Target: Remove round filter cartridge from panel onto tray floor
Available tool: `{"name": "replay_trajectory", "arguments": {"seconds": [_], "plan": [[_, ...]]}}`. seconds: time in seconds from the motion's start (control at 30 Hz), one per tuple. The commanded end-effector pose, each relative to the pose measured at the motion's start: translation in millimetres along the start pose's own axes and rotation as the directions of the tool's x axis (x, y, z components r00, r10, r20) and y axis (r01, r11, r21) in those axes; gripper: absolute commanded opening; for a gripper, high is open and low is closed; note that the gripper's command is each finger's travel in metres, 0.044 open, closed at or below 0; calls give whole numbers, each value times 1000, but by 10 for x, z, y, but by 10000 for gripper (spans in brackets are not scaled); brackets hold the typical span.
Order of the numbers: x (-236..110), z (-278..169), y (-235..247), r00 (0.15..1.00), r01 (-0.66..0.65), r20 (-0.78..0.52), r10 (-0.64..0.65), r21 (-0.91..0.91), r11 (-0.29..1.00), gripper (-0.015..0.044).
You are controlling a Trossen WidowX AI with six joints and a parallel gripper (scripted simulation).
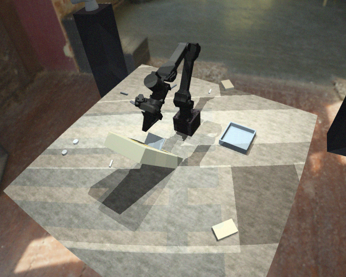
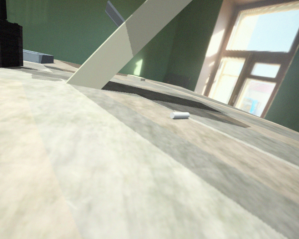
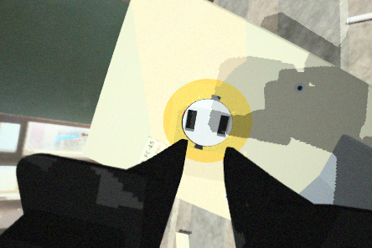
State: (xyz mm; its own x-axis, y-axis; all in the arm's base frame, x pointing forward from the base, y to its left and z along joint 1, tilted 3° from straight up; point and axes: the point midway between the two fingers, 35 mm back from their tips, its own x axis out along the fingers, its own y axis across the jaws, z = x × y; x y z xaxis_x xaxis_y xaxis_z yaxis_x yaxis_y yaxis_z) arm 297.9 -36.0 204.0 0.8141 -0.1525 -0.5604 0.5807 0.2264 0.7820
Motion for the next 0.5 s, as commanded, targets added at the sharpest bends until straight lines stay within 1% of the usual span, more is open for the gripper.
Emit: {"name": "replay_trajectory", "arguments": {"seconds": [0.0, 0.47], "plan": [[73, -11, -10, 1000, 4, -6, -4, 4, 1000, 117], [299, -11, -9, 1000, 2, -5, -2, 4, 1000, 117]]}}
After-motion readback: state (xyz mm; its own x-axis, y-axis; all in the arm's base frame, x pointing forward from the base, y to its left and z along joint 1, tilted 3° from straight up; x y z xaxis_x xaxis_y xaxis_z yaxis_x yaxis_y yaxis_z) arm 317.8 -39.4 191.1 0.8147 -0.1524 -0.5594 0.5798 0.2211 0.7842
